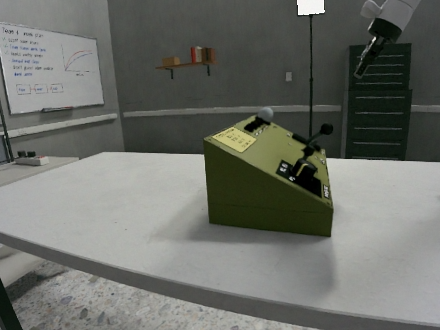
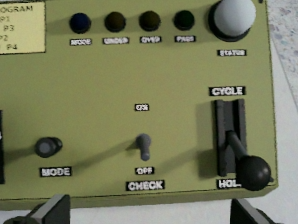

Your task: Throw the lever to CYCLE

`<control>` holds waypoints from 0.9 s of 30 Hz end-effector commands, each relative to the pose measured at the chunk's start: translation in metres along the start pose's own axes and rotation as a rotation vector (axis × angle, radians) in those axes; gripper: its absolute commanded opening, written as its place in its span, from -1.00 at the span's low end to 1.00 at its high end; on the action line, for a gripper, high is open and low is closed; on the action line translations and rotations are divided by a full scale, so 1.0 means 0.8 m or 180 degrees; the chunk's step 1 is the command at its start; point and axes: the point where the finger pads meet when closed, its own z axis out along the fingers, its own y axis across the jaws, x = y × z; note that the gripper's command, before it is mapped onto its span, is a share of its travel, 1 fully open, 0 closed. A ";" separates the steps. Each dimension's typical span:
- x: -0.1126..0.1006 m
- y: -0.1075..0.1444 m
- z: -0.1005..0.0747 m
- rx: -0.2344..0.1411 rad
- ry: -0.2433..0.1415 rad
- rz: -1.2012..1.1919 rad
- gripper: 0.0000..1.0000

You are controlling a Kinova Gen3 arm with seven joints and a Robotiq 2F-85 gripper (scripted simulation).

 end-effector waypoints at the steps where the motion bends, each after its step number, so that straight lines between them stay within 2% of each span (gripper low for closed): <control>1: -0.003 0.016 0.009 0.0242 -0.0060 -0.0024 1.00; 6: -0.013 0.042 0.019 0.0221 -0.0076 -0.0034 1.00; 15: -0.013 0.042 0.019 0.0221 -0.0076 -0.0034 1.00; 27: -0.031 0.078 0.032 0.0186 -0.0109 -0.0055 1.00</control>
